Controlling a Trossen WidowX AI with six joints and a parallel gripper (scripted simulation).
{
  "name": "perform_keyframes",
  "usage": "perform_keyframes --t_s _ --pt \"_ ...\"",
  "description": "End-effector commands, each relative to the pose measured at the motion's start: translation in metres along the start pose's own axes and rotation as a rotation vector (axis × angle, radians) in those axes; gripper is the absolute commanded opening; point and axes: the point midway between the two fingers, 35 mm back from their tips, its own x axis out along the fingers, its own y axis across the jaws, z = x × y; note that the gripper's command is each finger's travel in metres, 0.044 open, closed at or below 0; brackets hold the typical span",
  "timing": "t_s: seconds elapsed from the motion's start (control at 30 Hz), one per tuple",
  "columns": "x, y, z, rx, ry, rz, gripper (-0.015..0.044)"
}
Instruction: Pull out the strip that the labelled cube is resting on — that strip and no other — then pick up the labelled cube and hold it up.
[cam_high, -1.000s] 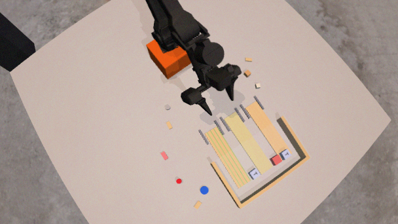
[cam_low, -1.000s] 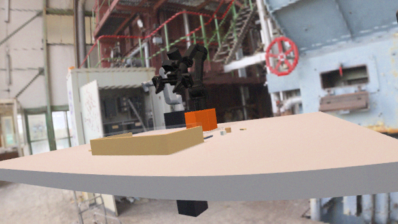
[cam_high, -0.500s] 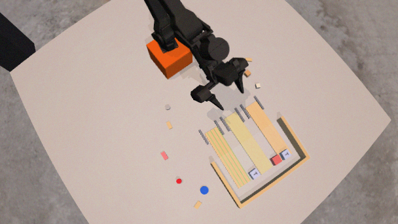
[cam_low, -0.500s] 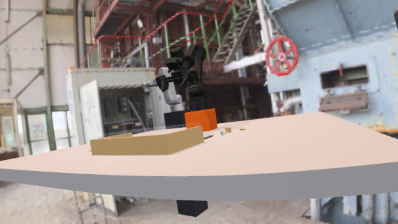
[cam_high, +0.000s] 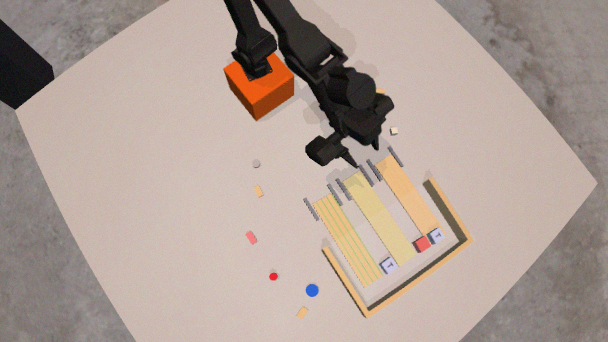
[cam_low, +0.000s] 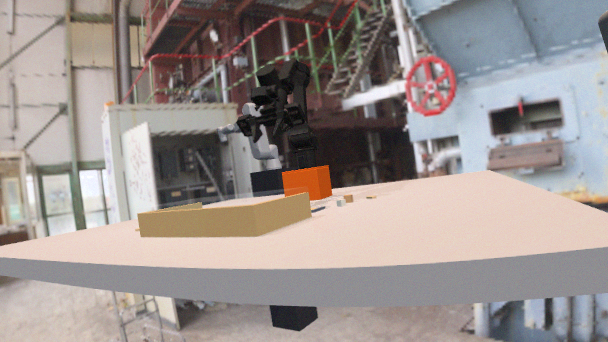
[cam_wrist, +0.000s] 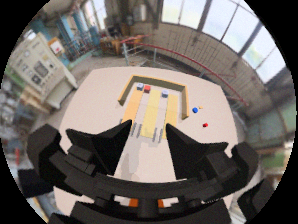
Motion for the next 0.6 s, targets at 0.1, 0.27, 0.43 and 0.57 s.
perform_keyframes --t_s 0.1,0.27,0.43,0.57 --pt "0.043 0.031 0.005 0.057 0.284 0.021 0.0085" --pt "0.075 0.054 -0.002 0.087 0.491 0.000 0.0000" --pt "0.105 0.079 -0.019 0.105 0.694 -0.048 0.0000" --pt "0.119 0.090 -0.031 0.110 0.791 -0.082 0.0000"
